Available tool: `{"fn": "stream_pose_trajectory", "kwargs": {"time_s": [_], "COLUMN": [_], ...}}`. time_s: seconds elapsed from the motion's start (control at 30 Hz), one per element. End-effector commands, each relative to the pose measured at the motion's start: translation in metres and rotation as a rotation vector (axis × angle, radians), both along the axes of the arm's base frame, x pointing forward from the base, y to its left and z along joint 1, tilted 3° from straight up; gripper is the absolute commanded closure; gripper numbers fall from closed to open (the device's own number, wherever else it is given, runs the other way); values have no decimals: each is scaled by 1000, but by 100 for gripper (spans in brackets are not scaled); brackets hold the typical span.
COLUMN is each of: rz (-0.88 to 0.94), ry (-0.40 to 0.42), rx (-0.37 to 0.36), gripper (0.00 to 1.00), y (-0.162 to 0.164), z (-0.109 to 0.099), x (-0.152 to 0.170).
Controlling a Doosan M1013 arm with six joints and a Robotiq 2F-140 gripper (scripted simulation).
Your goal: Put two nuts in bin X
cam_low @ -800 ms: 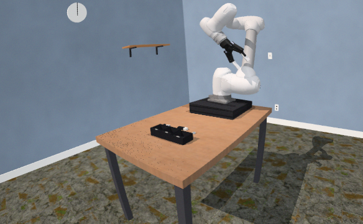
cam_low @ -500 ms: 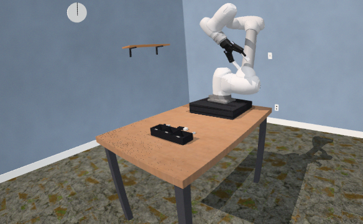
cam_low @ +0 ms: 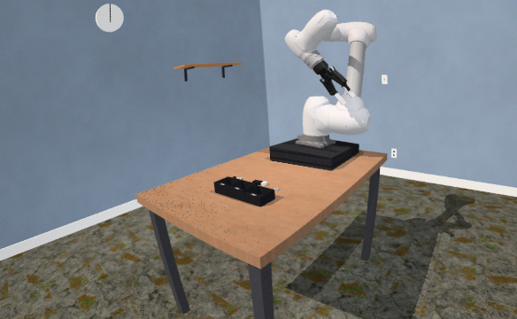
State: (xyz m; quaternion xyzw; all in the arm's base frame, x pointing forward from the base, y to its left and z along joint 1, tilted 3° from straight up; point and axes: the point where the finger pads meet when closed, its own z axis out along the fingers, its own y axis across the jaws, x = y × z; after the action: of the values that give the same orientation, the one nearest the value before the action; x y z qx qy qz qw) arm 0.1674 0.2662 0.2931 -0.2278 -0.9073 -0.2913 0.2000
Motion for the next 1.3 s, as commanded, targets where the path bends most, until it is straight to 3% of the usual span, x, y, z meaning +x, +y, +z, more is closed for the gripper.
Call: {"fn": "stream_pose_trajectory", "kwargs": {"time_s": [0.0, 0.23, 0.3, 0.47, 0.63, 0.77, 0.87, 1.27], "rz": [2, 2, 2, 2, 2, -129, -129, -325], "ry": [6, 6, 6, 6, 6, 88, 88, 207], "rx": [2, 2, 2, 2, 2, -81, -81, -192], "gripper": [95, 95, 95, 95, 95, 95, 95, 95], "y": [3, 5, 5, 6, 6, -7, -7, -25], "z": [-38, -97, -97, -135, -135, -128, -128, -130], "x": [-3, -4, -4, -5, -5, 21, 21, 58]}}
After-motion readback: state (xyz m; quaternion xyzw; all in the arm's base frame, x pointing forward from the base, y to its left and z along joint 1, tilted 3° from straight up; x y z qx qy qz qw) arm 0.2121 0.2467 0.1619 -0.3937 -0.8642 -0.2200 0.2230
